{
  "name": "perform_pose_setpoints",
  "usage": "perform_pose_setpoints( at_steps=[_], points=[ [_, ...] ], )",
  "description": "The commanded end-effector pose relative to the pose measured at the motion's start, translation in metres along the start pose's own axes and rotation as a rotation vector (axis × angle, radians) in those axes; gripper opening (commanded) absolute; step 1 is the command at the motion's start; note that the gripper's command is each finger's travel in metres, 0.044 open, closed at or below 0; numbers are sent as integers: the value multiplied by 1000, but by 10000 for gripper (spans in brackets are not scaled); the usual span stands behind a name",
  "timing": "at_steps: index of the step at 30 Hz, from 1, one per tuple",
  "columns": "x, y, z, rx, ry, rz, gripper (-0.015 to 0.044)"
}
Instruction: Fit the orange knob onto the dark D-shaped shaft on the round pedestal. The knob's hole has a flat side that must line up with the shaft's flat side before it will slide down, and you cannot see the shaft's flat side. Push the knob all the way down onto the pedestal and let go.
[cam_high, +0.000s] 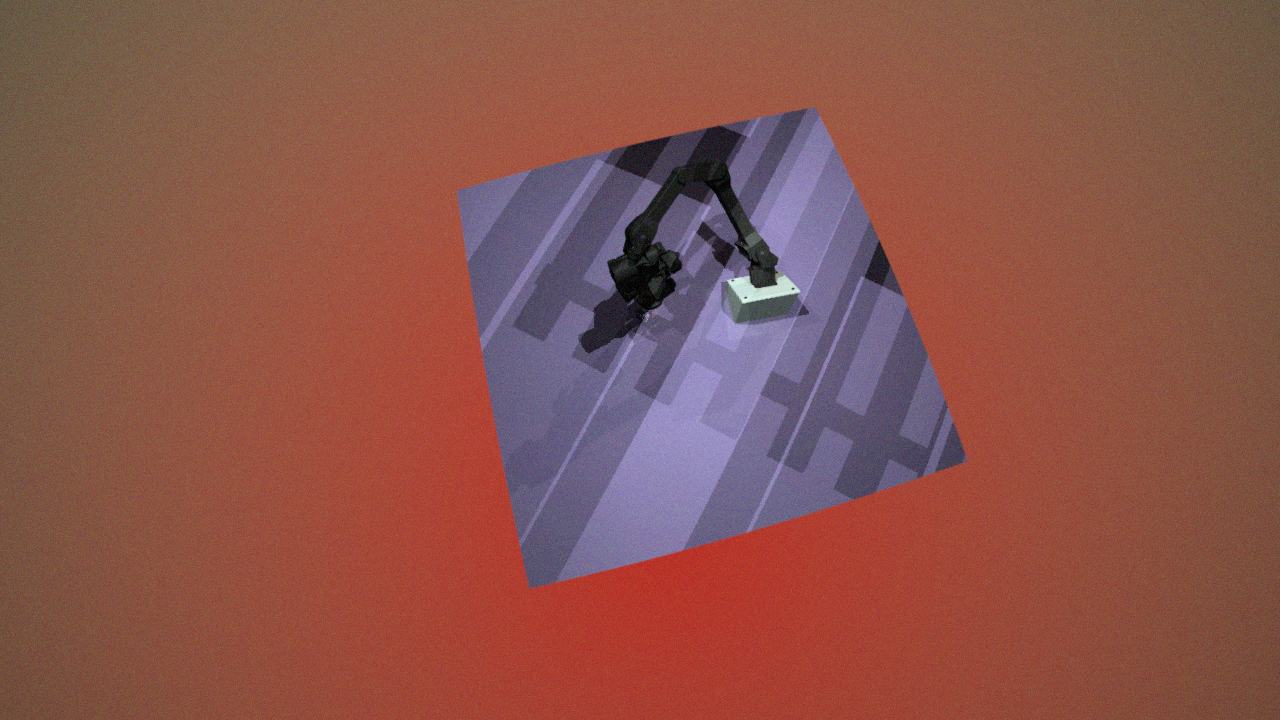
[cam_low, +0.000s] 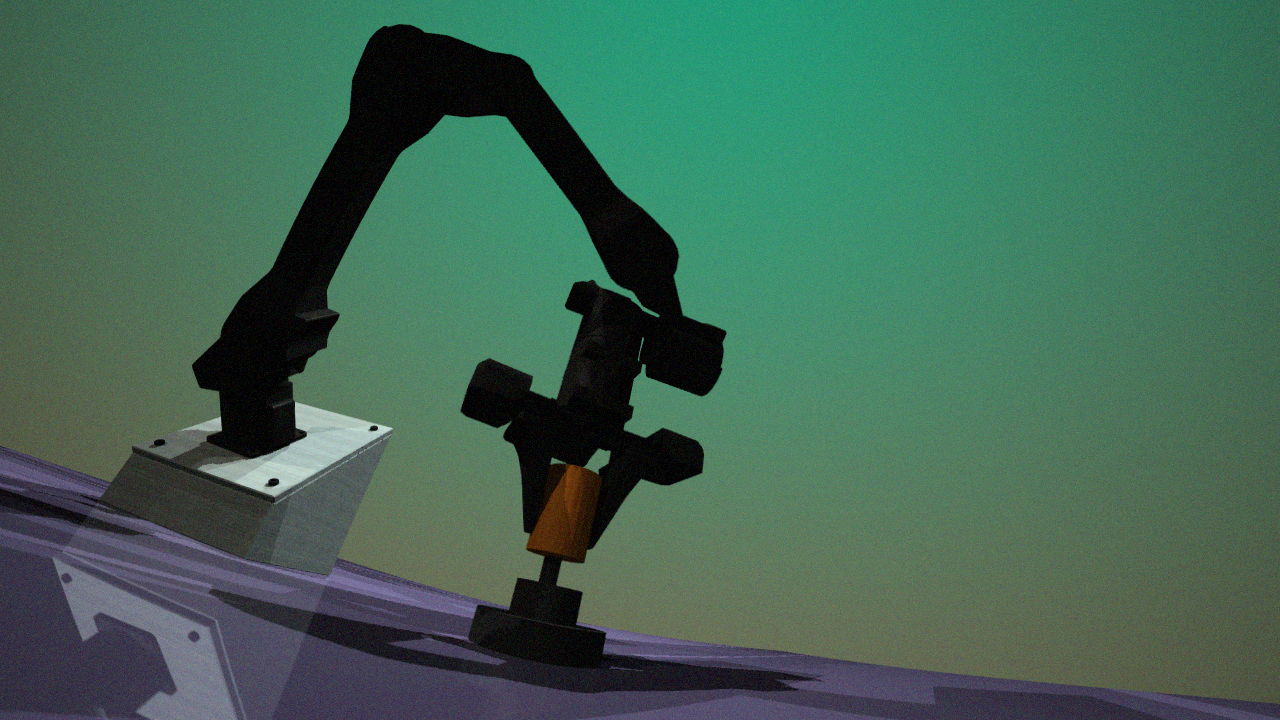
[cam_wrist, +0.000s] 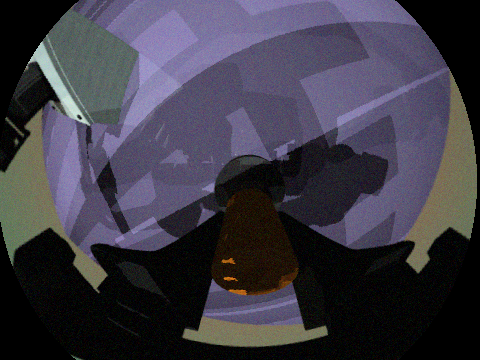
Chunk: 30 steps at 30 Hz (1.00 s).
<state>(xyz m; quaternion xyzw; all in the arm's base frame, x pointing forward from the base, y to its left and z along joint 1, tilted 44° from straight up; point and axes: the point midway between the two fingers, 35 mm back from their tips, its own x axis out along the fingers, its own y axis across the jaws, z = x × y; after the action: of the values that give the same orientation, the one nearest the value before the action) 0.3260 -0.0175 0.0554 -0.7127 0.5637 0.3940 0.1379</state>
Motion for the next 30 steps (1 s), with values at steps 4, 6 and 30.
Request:
perform_pose_setpoints(
  at_steps=[4,6,30],
  points=[
    [-3,-2,-3,-47,-1,-5,0],
    [-2,-3,-3,-47,-1,-5,0],
    [-3,-1,-1,-68,-1,-4,0]
  ],
)
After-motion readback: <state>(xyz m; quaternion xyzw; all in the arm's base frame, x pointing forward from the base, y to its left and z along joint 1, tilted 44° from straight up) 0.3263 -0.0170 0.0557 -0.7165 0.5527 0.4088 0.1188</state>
